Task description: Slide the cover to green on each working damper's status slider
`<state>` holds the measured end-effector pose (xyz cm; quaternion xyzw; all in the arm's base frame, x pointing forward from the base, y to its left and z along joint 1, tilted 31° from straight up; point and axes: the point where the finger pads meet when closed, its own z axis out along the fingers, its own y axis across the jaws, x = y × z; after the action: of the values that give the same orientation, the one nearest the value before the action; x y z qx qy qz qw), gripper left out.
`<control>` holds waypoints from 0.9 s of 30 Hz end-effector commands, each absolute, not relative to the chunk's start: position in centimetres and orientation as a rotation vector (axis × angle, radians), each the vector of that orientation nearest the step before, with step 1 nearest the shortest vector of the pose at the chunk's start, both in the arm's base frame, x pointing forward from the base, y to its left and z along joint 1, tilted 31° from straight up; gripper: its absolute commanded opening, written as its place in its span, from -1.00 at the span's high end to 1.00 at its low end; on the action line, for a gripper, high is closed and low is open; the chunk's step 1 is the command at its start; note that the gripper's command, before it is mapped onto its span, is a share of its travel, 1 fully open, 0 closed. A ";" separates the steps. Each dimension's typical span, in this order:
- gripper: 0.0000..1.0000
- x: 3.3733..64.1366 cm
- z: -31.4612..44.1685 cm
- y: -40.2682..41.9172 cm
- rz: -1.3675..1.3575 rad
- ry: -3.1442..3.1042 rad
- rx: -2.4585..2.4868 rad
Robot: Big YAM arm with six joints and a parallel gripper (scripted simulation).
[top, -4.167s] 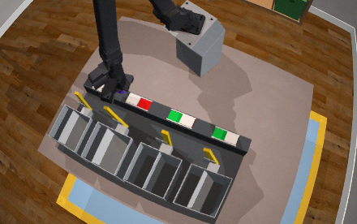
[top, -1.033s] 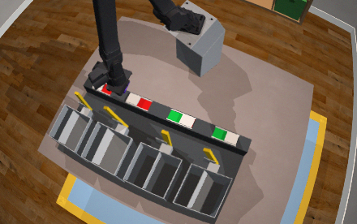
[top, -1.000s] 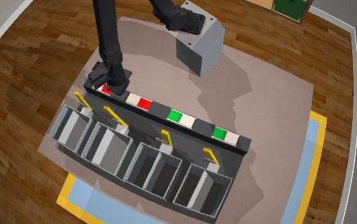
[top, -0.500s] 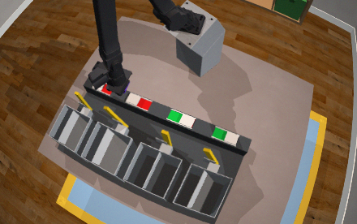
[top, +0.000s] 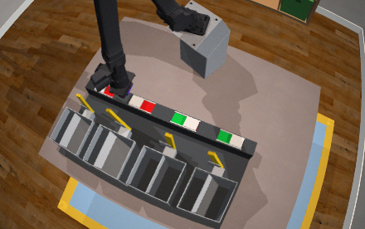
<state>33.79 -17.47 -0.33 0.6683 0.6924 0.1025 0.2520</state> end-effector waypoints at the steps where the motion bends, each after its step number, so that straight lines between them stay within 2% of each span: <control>1: 1.00 34.5 -0.6 -17.8 0.284 1.869 1.825; 27: 1.00 35.3 -2.1 -17.7 0.283 1.878 1.821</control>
<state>34.61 -17.76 -1.77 0.6689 0.6920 0.1029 0.2513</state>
